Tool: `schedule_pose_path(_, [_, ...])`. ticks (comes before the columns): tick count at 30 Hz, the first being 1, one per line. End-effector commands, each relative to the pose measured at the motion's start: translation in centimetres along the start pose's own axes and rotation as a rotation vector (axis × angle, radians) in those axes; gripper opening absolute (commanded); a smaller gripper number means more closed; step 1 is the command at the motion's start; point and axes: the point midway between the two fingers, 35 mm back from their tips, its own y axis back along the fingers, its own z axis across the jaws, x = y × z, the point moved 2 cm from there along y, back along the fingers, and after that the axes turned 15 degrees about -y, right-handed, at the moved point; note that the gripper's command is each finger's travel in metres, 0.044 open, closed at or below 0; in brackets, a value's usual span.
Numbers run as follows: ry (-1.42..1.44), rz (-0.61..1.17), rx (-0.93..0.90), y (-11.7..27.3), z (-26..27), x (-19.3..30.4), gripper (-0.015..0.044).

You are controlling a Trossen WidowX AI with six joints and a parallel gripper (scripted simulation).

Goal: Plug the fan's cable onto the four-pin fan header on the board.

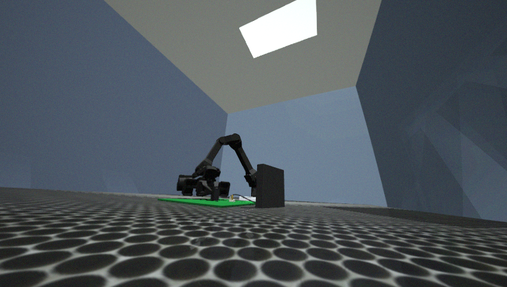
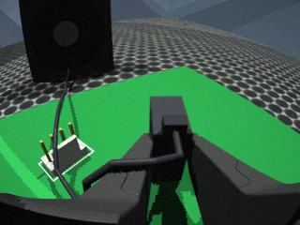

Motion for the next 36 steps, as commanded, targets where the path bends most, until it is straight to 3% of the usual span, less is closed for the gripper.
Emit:
schedule_pose_path(1, [0.0,0.0,0.0,0.01,0.01,-0.03,0.0])
schedule_pose_path(35, [0.0,0.0,0.0,0.01,0.01,-0.03,0.0])
schedule_pose_path(36, [0.0,0.0,0.0,0.0,0.0,0.0,0.0026])
